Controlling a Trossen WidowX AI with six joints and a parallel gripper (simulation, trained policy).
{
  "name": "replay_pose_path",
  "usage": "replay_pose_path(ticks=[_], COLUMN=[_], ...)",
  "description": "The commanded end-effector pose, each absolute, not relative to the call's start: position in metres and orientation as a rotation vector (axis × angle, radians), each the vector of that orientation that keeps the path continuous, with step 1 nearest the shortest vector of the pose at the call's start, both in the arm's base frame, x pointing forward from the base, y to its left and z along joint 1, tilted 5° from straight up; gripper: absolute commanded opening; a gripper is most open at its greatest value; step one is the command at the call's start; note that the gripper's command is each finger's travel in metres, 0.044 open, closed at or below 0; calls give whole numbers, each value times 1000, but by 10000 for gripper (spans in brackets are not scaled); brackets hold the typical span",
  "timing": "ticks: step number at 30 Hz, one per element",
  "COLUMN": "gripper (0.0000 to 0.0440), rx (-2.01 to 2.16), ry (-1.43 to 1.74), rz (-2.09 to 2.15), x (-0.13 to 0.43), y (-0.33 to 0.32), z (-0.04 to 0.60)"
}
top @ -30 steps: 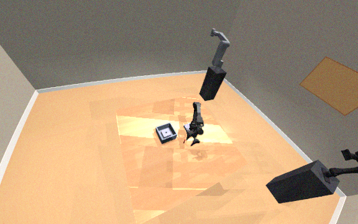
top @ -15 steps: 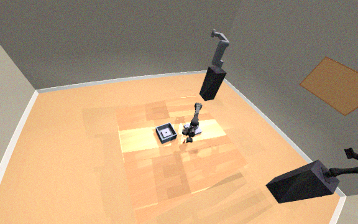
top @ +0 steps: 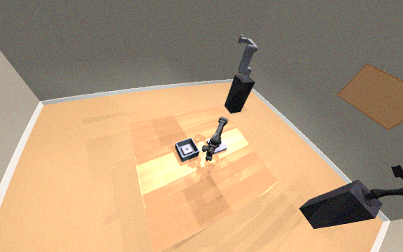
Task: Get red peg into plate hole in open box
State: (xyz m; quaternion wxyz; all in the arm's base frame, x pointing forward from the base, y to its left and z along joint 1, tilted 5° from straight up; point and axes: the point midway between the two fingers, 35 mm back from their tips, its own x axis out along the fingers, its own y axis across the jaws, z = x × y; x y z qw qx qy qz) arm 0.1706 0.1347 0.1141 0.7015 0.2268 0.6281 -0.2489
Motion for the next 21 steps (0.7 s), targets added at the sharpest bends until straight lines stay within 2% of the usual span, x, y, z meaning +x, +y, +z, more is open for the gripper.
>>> replay_pose_path(ticks=[1,21], gripper=[440,440], rx=[513,517], ry=[1421,1429], rz=[-590,-654], x=[170,177], y=[133,130], z=[106,41])
